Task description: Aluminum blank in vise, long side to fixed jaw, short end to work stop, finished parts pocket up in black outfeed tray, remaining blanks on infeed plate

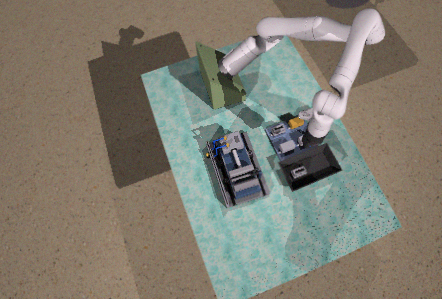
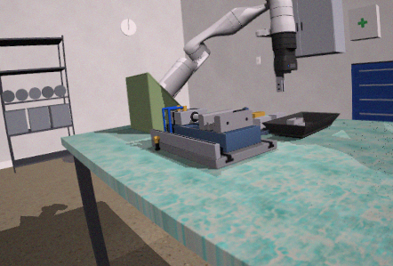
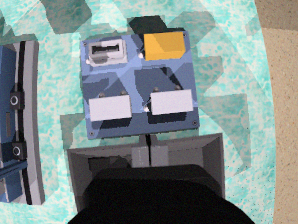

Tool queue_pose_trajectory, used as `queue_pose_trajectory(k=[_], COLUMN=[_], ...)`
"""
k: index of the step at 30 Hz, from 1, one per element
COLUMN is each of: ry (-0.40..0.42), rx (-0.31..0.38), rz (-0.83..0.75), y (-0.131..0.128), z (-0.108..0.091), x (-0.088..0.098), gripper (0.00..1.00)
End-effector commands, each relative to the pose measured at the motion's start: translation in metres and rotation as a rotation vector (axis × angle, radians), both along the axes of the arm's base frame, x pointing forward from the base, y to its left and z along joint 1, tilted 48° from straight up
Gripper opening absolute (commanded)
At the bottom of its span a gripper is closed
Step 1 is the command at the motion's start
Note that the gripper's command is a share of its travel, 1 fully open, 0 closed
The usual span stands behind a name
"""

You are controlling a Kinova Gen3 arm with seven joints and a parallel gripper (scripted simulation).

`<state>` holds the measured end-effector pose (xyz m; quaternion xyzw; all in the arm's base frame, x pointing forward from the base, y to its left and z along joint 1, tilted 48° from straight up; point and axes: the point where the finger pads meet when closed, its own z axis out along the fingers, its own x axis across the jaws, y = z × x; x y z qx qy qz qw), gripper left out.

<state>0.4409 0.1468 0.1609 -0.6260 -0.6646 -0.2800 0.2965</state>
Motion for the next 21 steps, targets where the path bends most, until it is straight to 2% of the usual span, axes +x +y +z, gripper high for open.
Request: queue_pose_trajectory(k=[1,21], ry=[-0.006,-0.006], rx=[-0.003,-0.003], rz=[-0.005,-0.004], y=[-0.01,-0.041], z=[0.008,0.036], x=[0.002,0.004], gripper=[0.0,0.0])
